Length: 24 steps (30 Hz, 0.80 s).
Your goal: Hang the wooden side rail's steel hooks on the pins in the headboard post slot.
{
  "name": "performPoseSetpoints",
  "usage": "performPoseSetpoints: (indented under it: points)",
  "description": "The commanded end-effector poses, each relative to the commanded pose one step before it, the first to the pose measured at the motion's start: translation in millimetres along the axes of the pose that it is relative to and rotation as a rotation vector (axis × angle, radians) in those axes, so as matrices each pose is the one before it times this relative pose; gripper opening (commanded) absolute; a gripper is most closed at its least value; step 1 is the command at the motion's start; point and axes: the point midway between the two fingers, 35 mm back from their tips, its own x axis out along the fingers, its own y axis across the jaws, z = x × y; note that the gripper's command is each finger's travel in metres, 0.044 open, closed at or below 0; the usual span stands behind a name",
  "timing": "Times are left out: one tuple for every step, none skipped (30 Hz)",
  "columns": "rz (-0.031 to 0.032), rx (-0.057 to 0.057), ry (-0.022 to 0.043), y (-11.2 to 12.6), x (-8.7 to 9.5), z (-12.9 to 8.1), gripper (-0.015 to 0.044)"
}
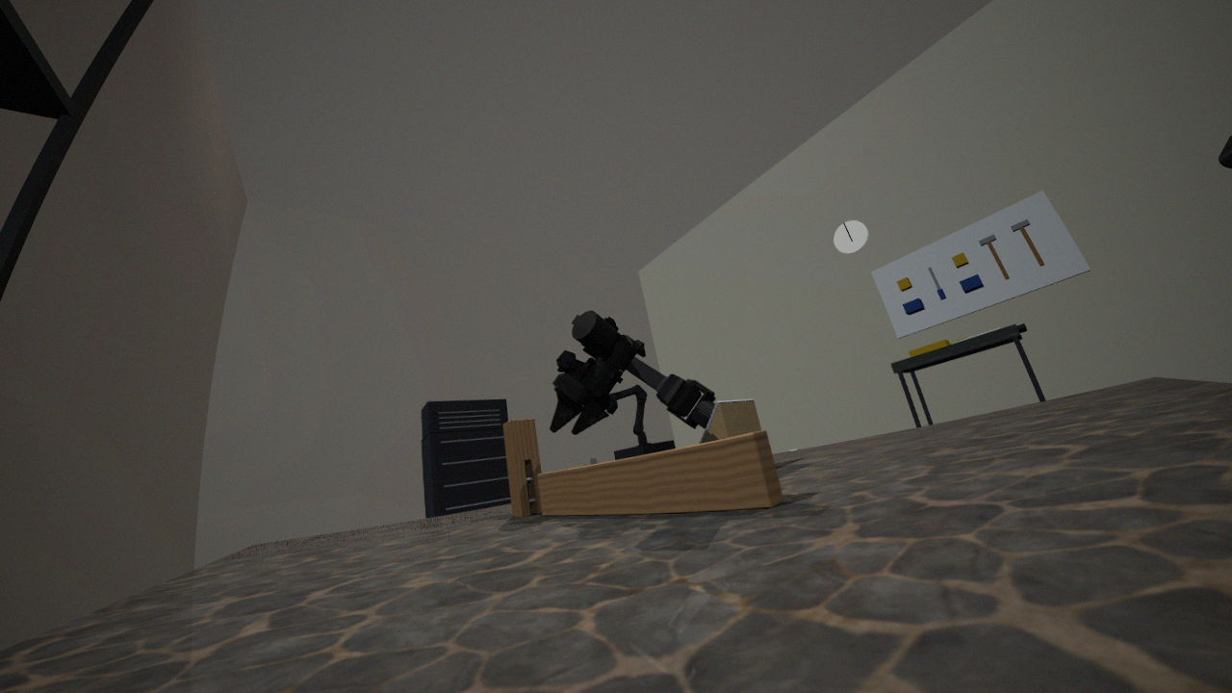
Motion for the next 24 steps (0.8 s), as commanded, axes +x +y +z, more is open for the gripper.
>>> performPoseSetpoints:
  points:
    - [0.01022, -0.0735, 0.01379, 4.31, 0.44, 0.79, 0.044]
    - [0.01581, -0.0883, 0.02075, 5.4, 0.55, 0.74, 0.044]
    - [0.02099, -0.1093, 0.02486, 6.36, 0.65, 1.31, 0.044]
    - [0.02254, -0.1093, 0.02386, 5.95, 0.62, 1.77, 0.044]
    - [0.02403, -0.1091, 0.02272, 5.49, 0.57, 2.16, 0.044]
    - [0.0255, -0.1089, 0.02148, 5.02, 0.51, 2.48, 0.044]
    - [0.02694, -0.1086, 0.02014, 4.54, 0.44, 2.73, 0.044]
    - [0.02833, -0.1084, 0.0187, 4.07, 0.36, 2.92, 0.044]
    - [0.02967, -0.108, 0.01715, 3.6, 0.27, 3.04, 0.044]
    - [0.0309, -0.1075, 0.01546, 3.15, 0.17, 3.09, 0.044]
    - [0.03216, -0.1074, 0.01371, 2.73, 0.06, 3.1, 0.044]
    - [0.03329, -0.107, 0.01181, 2.34, -0.05, 3.05, 0.044]
    - [0.03433, -0.1065, 0.0098, 1.99, -0.17, 2.97, 0.044]
    - [0.03525, -0.1061, 0.00768, 1.68, -0.3, 2.84, 0.044]
    - [0.03605, -0.1056, 0.00546, 1.42, -0.43, 2.7, 0.044]
    - [0.03672, -0.1051, 0.00313, 1.2, -0.56, 2.53, 0.044]
    - [0.03724, -0.1046, 0.00071, 1.04, -0.7, 2.35, 0.044]
    - [0.0376, -0.1041, -0.0018, 0.92, -0.84, 2.17, 0.044]
    - [0.03779, -0.1035, -0.00438, 0.84, -0.98, 1.99, 0.044]
    - [0.03773, -0.1028, -0.00701, 0.81, -1.12, 1.83, 0.044]
    - [0.0376, -0.1024, -0.00971, 0.82, -1.26, 1.69, 0.044]
    - [0.0372, -0.1018, -0.01243, 0.87, -1.4, 1.57, 0.044]
    - [0.03651, -0.1009, -0.01514, 0.94, -1.53, 1.48, 0.044]
    - [0.02886, -0.081, -0.01421, 0.82, -1.32, 1.16, 0.044]
